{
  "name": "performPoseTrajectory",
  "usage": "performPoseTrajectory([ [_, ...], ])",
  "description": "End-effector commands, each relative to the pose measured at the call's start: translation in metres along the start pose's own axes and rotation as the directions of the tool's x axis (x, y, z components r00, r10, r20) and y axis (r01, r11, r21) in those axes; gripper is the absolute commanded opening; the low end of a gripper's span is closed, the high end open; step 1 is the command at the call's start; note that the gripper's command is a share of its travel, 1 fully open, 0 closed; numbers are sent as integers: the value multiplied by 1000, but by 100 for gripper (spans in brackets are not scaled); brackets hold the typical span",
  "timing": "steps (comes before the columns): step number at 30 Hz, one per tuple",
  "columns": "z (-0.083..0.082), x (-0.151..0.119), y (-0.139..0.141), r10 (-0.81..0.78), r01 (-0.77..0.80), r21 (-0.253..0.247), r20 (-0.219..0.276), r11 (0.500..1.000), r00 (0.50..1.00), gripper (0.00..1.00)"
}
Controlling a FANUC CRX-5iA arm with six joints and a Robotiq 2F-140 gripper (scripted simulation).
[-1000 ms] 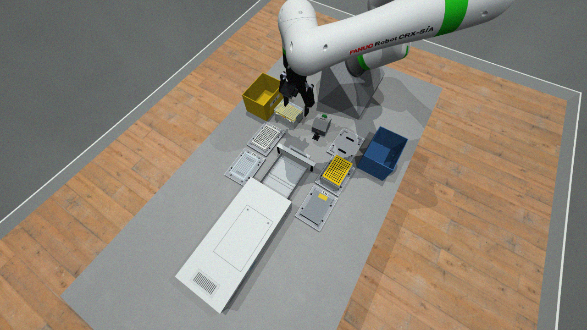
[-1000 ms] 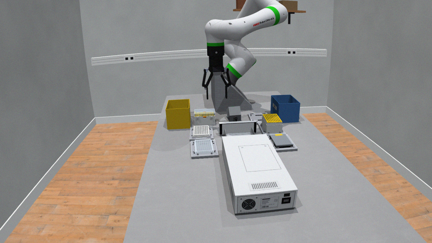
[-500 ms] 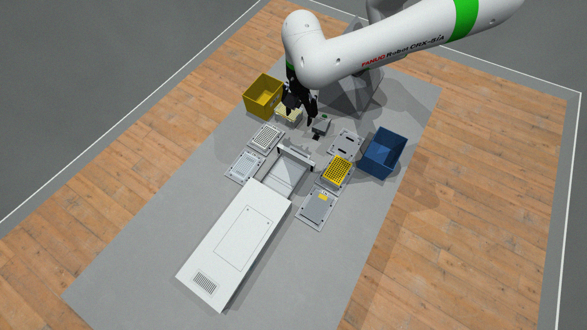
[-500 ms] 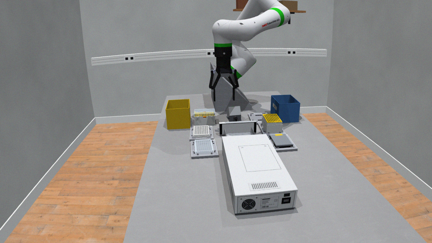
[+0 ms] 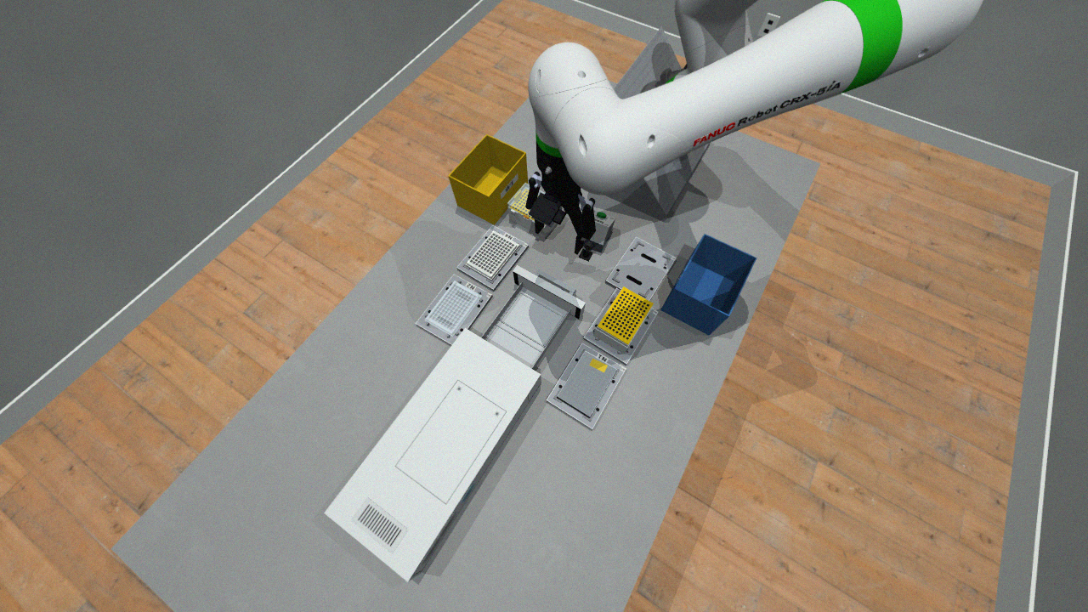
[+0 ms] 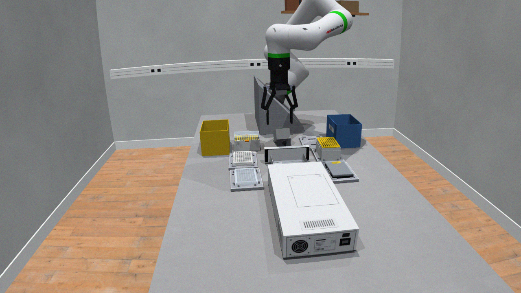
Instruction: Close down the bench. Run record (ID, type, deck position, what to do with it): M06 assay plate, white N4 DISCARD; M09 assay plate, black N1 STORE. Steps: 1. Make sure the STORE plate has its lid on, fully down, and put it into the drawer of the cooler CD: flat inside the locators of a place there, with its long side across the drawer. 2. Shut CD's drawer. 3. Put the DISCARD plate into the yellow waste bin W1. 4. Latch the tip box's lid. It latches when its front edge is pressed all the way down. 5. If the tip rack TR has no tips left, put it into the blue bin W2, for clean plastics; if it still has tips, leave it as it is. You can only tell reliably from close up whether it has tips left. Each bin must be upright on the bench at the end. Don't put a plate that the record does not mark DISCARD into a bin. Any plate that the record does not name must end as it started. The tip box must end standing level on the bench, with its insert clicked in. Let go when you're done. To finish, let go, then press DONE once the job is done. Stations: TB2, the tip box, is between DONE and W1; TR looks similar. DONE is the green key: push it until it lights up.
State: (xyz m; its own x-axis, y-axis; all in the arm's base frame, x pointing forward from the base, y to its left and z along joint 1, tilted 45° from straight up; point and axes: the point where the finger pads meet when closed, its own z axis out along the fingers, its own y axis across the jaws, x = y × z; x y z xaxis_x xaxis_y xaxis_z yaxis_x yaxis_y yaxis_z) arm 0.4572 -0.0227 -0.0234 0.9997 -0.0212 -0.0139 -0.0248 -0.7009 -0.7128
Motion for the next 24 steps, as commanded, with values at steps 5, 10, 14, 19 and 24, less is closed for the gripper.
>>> performPoseTrajectory([
  [5,0,22,-20,0,0,-1,-1,1000,1000,70],
  [10,0,36,-34,0,0,-1,-1,1000,1000,70],
  [14,0,42,-40,0,0,-1,-1,1000,1000,70],
  [19,1,56,-54,0,0,-1,-1,1000,1000,70],
  [24,1,70,-68,0,0,-1,-1,1000,1000,70],
])
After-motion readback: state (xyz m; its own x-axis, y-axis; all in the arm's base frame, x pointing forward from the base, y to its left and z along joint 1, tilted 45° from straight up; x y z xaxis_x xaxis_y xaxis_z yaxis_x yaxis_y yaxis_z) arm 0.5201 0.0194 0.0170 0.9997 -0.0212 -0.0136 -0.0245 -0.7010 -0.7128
